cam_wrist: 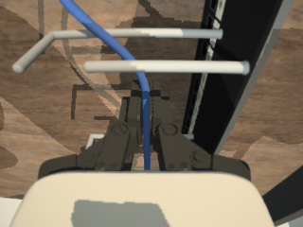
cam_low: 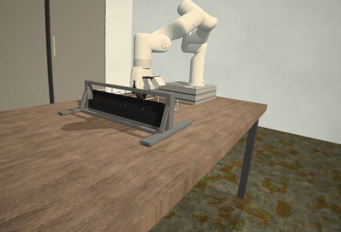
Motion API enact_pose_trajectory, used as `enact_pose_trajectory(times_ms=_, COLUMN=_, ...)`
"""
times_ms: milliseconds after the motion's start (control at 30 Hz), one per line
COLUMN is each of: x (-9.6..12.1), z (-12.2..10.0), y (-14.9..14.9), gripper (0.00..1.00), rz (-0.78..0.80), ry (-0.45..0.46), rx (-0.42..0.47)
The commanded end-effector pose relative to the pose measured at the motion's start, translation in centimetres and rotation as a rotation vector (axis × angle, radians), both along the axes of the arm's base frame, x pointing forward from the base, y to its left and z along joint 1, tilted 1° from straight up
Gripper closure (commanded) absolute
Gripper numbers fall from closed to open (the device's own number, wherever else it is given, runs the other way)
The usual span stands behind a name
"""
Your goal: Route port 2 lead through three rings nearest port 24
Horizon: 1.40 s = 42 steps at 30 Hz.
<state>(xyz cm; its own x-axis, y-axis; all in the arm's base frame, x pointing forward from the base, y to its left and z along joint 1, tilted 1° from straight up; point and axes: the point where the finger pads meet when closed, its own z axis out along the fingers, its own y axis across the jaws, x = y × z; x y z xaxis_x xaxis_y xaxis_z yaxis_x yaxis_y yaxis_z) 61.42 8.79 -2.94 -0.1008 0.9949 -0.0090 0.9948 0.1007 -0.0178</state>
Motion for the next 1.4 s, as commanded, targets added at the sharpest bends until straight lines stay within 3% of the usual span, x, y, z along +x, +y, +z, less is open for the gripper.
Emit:
enact_pose_trajectory(times_ms=0, x=0.18, z=0.25, y=0.02, gripper=1.00, rz=0.000, ry=-0.005, rx=0.001)
enact_pose_trajectory(times_ms=133, x=0.18, z=0.25, y=0.02, gripper=1.00, rz=0.000, ry=-0.005, rx=0.001)
enact_pose_trajectory(times_ms=167, x=0.18, z=0.25, y=0.02, gripper=0.67, rz=0.000, ry=-0.005, rx=0.001)
enact_pose_trajectory(times_ms=1367, x=0.18, z=0.27, y=0.02, gripper=0.67, rz=0.000, ry=-0.005, rx=0.001)
